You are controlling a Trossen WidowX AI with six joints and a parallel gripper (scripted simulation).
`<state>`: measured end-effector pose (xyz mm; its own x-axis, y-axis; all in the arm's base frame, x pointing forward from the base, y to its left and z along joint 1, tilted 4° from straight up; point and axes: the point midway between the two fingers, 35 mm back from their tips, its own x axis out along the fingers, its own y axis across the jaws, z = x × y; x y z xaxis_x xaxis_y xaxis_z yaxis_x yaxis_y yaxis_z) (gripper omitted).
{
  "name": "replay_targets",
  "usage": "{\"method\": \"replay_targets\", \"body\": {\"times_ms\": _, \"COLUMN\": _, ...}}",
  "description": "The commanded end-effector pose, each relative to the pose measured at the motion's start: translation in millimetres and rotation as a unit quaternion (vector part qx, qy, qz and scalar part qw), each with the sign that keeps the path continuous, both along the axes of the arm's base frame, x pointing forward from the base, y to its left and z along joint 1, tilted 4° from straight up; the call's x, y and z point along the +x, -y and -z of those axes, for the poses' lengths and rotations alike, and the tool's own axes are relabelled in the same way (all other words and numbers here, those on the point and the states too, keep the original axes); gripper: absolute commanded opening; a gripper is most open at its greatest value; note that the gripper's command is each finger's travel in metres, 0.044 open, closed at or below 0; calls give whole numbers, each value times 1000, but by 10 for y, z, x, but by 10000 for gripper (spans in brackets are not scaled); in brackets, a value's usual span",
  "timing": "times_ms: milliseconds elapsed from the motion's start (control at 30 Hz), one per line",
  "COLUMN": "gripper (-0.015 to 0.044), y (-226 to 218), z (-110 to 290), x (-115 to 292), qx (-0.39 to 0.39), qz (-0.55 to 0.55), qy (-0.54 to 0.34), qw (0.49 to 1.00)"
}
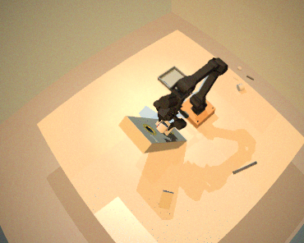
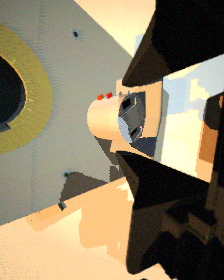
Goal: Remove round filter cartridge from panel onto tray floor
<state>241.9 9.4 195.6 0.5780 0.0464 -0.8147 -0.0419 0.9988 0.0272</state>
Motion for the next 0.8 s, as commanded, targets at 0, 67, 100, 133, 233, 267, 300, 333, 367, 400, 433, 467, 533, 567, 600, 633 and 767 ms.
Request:
{"method": "replay_targets", "body": {"times_ms": 0, "gripper": 305, "y": 2, "z": 68, "x": 31, "qx": -1, "qz": 2, "qy": -4, "qw": 1000}}
{"method": "replay_targets", "body": {"times_ms": 67, "gripper": 305, "y": 1, "z": 77, "x": 36, "qx": -1, "qz": 2, "qy": -4, "qw": 1000}}
{"method": "replay_targets", "body": {"times_ms": 100, "gripper": 305, "y": 1, "z": 77, "x": 36, "qx": -1, "qz": 2, "qy": -4, "qw": 1000}}
{"method": "replay_targets", "body": {"times_ms": 133, "gripper": 278, "y": -2, "z": 47, "x": 22, "qx": 0, "qz": 0, "qy": -1, "qw": 1000}}
{"method": "replay_targets", "body": {"times_ms": 233, "gripper": 239, "y": -2, "z": 47, "x": 22, "qx": 0, "qz": 0, "qy": -1, "qw": 1000}}
{"method": "replay_targets", "body": {"times_ms": 267, "gripper": 232, "y": -2, "z": 47, "x": 22, "qx": 0, "qz": 0, "qy": -1, "qw": 1000}}
{"method": "replay_targets", "body": {"times_ms": 300, "gripper": 226, "y": -2, "z": 47, "x": 22, "qx": 0, "qz": 0, "qy": -1, "qw": 1000}}
{"method": "replay_targets", "body": {"times_ms": 333, "gripper": 219, "y": -2, "z": 47, "x": 22, "qx": 0, "qz": 0, "qy": -1, "qw": 1000}}
{"method": "replay_targets", "body": {"times_ms": 367, "gripper": 212, "y": -2, "z": 47, "x": 22, "qx": 0, "qz": 0, "qy": -1, "qw": 1000}}
{"method": "replay_targets", "body": {"times_ms": 400, "gripper": 206, "y": -2, "z": 47, "x": 22, "qx": 0, "qz": 0, "qy": -1, "qw": 1000}}
{"method": "replay_targets", "body": {"times_ms": 433, "gripper": 199, "y": -2, "z": 47, "x": 22, "qx": 0, "qz": 0, "qy": -1, "qw": 1000}}
{"method": "replay_targets", "body": {"times_ms": 467, "gripper": 192, "y": -2, "z": 47, "x": 22, "qx": 0, "qz": 0, "qy": -1, "qw": 1000}}
{"method": "replay_targets", "body": {"times_ms": 533, "gripper": 140, "y": -2, "z": 47, "x": 22, "qx": 0, "qz": 0, "qy": -1, "qw": 1000}}
{"method": "replay_targets", "body": {"times_ms": 567, "gripper": 114, "y": -2, "z": 47, "x": 22, "qx": 0, "qz": 0, "qy": -1, "qw": 1000}}
{"method": "replay_targets", "body": {"times_ms": 600, "gripper": 87, "y": -2, "z": 42, "x": 25, "qx": 0, "qz": 0, "qy": -1, "qw": 1000}}
{"method": "replay_targets", "body": {"times_ms": 633, "gripper": 61, "y": -2, "z": 27, "x": 33, "qx": 0, "qz": 0, "qy": -1, "qw": 1000}}
{"method": "replay_targets", "body": {"times_ms": 767, "gripper": 0, "y": 1, "z": -91, "x": 103, "qx": -1, "qz": 0, "qy": -1, "qw": 1000}}
